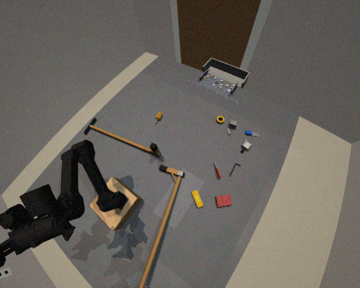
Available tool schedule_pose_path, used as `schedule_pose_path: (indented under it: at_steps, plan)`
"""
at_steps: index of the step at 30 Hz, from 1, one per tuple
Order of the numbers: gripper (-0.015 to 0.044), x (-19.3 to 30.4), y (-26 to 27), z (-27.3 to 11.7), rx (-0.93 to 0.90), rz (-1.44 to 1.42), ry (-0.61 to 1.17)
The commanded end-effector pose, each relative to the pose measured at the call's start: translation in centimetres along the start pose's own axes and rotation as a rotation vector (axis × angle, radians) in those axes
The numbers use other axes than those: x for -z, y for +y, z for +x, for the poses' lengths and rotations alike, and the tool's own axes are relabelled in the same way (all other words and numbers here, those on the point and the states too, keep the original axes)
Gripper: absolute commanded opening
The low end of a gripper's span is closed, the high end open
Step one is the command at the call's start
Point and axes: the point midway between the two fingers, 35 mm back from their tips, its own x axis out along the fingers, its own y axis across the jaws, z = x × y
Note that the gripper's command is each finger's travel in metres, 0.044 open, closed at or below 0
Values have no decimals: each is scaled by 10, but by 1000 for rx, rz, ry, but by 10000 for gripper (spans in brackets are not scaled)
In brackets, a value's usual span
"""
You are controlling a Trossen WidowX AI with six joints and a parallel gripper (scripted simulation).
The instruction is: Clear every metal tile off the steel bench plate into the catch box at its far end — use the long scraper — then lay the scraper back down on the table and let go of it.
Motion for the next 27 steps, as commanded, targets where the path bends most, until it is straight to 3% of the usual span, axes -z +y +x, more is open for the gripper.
schedule_pose_path:
  at_steps: [1,27]
  plan:
    - [426,0,0,0,0,0,0]
    - [440,-24,68,13,-1,0,-1]
